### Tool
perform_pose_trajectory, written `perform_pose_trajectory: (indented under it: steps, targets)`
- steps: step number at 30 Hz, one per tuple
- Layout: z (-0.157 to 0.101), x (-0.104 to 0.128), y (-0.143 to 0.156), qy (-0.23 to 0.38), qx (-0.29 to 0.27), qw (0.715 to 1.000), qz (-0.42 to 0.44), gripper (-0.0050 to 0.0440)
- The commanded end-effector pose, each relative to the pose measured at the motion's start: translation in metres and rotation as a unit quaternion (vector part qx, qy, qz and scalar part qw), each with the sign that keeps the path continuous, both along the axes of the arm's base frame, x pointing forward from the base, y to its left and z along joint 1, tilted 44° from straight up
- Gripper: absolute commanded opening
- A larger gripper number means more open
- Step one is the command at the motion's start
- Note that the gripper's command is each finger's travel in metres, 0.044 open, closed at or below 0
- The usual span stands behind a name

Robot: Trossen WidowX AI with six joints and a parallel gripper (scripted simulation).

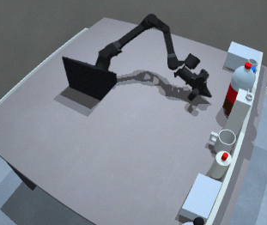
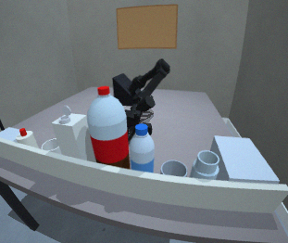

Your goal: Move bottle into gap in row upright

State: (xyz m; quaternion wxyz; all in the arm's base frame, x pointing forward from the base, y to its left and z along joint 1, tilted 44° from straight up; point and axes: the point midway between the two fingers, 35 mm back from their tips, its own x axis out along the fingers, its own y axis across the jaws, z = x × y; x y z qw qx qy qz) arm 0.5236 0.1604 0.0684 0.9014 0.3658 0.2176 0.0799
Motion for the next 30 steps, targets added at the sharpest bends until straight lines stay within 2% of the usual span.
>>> perform_pose_trajectory:
  steps: [1, 8, 14, 16, 30]
  targets:
    - [0.018, -0.005, -0.001, -0.017, 0.006, 1.000, -0.003, -0.0050]
    - [0.021, -0.009, -0.006, -0.017, 0.007, 1.000, -0.002, -0.0050]
    - [0.075, -0.004, -0.050, -0.026, 0.005, 1.000, -0.001, -0.0050]
    - [0.083, -0.006, -0.059, -0.026, 0.005, 1.000, -0.001, -0.0050]
    - [0.073, -0.007, -0.058, -0.016, 0.004, 1.000, -0.001, -0.0050]
